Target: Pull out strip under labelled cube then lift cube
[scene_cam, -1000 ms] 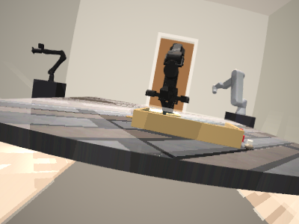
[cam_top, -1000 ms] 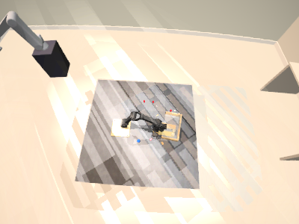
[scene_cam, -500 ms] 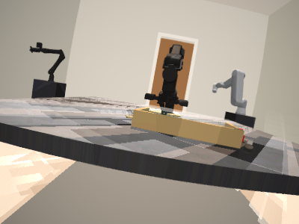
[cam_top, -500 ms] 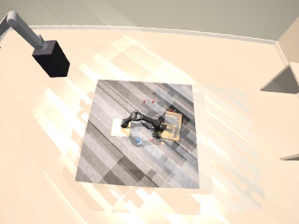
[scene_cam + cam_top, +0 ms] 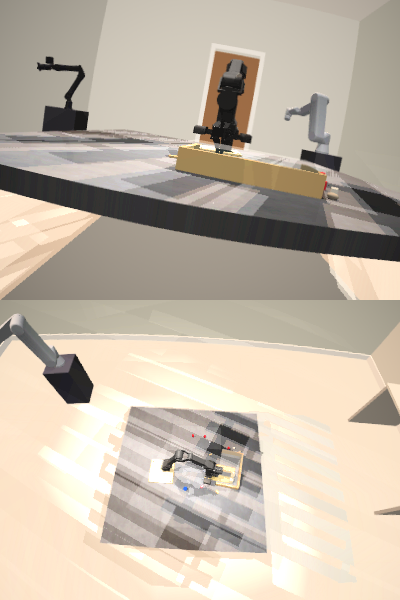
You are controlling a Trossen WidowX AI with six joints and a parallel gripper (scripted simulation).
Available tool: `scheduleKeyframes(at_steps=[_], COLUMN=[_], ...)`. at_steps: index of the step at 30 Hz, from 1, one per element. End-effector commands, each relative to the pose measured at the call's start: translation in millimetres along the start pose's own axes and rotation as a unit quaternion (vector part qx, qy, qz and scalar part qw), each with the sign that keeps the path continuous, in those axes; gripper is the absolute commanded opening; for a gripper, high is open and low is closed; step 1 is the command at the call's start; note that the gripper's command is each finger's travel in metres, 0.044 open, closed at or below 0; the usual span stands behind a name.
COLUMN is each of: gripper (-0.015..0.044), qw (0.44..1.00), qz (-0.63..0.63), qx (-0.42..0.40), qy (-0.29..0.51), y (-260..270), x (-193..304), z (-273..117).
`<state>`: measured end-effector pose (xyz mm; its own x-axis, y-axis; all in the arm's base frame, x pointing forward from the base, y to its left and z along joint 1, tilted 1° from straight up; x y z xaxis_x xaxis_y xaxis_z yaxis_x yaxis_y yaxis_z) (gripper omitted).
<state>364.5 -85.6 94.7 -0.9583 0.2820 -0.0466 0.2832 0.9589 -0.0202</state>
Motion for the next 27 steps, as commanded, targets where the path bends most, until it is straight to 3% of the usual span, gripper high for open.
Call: scheduleKeyframes(at_steps=[1, 27], gripper=[0.0, 0.0], qw=[1.0, 1.0], qz=[-0.002, -0.002], qx=[-0.002, -0.002], qy=[0.0, 0.0], y=[0.2, 0.2], x=[0.2, -0.5], z=[1.0, 3.2])
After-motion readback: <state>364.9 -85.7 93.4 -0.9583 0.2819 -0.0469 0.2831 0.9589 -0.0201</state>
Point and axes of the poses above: the point midway between the two fingers, 35 mm back from their tips, its own z axis out along the fingers, its own y axis across the jaws, x = y × z, the point moved 5 cm from there along -z, back along the fingers, and after that the axes turned 3 degrees about z, right-handed, at the moved point
